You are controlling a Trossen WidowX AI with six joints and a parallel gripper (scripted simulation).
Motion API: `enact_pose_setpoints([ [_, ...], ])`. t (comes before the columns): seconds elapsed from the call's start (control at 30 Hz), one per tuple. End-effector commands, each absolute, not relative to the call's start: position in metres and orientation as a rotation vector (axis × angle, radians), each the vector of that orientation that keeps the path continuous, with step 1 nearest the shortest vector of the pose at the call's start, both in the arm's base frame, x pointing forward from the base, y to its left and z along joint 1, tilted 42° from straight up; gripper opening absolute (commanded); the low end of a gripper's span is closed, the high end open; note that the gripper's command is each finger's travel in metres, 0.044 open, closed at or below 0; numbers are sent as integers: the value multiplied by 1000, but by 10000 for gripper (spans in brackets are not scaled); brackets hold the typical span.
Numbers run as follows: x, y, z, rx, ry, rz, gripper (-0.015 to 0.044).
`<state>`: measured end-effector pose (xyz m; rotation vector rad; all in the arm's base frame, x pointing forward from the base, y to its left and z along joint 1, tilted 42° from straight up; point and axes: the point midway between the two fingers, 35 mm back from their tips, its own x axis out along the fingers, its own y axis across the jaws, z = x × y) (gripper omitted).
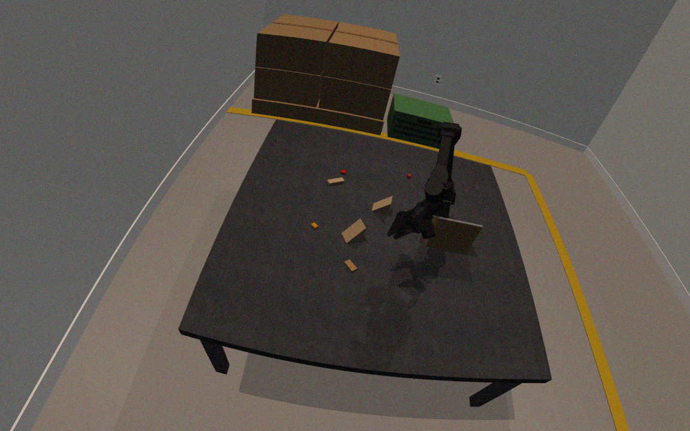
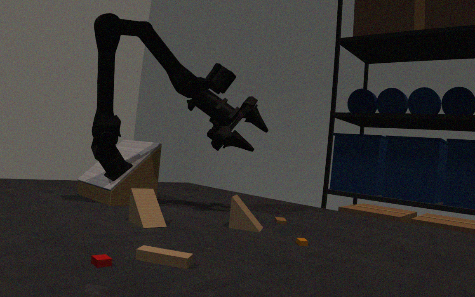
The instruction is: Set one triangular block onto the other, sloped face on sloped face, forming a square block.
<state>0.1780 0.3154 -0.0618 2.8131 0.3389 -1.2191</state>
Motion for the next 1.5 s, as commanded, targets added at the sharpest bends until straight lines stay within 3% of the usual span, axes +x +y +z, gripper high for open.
enact_pose_setpoints([
  [0.0,179,315,-62,2823,322,-1229,426],
  [0.2,219,300,-69,3100,-331,-1488,440],
  [0.43,270,264,-69,3285,-1538,-1510,440],
  [0.63,301,225,-55,3110,-2681,-994,440],
  [0.8,313,203,-43,2872,-3204,-504,440],
  [1.0,324,177,-26,2506,-3624,162,440],
  [1.47,325,177,-26,2492,-3635,187,440],
])
